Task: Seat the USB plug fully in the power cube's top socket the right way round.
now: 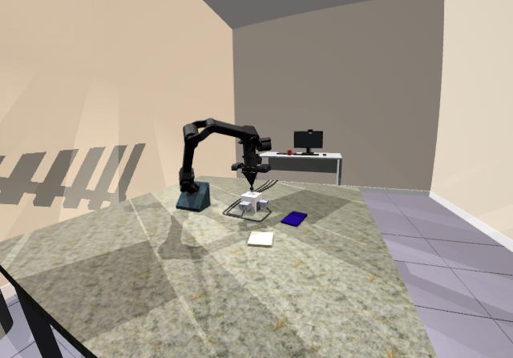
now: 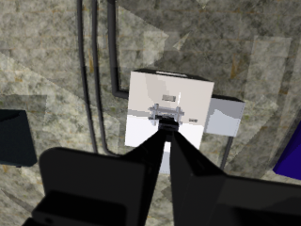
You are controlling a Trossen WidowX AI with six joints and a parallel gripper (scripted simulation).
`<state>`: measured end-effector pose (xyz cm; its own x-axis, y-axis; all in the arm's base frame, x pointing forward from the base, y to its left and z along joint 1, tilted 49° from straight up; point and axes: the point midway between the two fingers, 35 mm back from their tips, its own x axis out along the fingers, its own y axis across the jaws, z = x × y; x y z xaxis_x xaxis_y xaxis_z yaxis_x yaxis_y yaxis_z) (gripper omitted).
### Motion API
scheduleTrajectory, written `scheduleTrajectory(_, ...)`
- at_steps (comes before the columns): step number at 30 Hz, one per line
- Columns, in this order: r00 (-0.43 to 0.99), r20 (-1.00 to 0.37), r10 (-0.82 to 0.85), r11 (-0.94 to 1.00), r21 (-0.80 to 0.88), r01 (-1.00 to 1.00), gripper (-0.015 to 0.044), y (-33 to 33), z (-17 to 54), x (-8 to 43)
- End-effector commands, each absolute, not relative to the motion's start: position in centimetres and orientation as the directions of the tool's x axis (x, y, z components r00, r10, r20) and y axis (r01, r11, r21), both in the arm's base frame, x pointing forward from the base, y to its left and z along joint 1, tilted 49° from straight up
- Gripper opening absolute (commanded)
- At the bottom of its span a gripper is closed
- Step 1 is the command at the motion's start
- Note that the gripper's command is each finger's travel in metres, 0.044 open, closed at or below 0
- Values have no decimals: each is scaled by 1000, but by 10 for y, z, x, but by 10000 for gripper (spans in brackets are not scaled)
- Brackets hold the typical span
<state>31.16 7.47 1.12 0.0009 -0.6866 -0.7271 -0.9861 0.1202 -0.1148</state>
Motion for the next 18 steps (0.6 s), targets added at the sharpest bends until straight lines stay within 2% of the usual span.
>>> scheduleTrajectory(1, -2, -732, -682, 120, -109, -987, 0, 74, 11, 310)
scheduleTrajectory(18, -1, -738, -674, 120, -108, -987, 0, 73, 9, 310)
